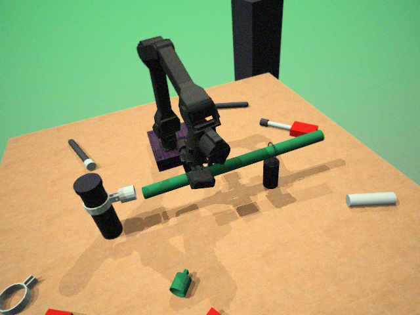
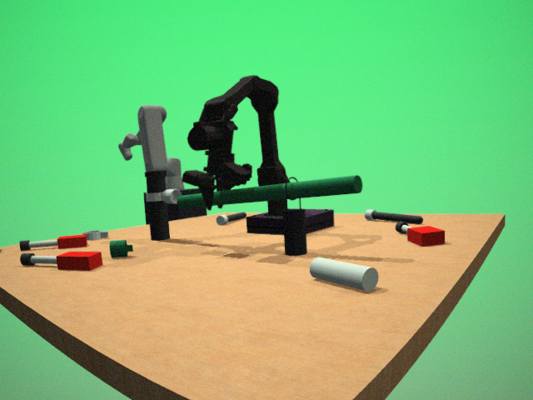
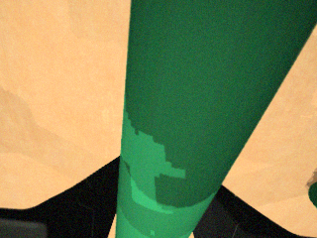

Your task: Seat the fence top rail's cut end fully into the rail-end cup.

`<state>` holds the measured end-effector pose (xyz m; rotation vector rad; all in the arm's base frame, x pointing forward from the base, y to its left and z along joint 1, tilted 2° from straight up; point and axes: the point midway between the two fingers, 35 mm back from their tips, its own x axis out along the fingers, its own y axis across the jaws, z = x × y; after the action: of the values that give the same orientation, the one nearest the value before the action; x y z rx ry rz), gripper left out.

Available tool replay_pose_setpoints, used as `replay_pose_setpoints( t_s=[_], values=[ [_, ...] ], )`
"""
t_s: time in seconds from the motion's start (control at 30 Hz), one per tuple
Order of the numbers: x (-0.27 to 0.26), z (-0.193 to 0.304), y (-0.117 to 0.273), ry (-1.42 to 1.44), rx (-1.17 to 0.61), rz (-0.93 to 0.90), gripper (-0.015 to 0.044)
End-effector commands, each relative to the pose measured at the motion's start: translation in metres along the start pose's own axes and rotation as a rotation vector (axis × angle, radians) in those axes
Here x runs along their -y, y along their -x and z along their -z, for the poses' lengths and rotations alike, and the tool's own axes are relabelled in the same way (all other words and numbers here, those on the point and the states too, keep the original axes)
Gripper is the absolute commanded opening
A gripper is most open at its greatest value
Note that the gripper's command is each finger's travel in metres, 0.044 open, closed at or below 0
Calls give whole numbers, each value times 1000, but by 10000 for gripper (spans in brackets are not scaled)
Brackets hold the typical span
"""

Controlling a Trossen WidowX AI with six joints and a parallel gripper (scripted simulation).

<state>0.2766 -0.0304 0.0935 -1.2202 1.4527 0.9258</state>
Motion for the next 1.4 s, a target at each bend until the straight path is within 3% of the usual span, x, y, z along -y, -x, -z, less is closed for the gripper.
replay_pose_setpoints(
  t_s=[0.0, 1.37],
  values=[
    [2, 6, 11, -5, -36, 17, 0],
    [6, 7, 14, -1, -16, 4, 0]
  ],
)
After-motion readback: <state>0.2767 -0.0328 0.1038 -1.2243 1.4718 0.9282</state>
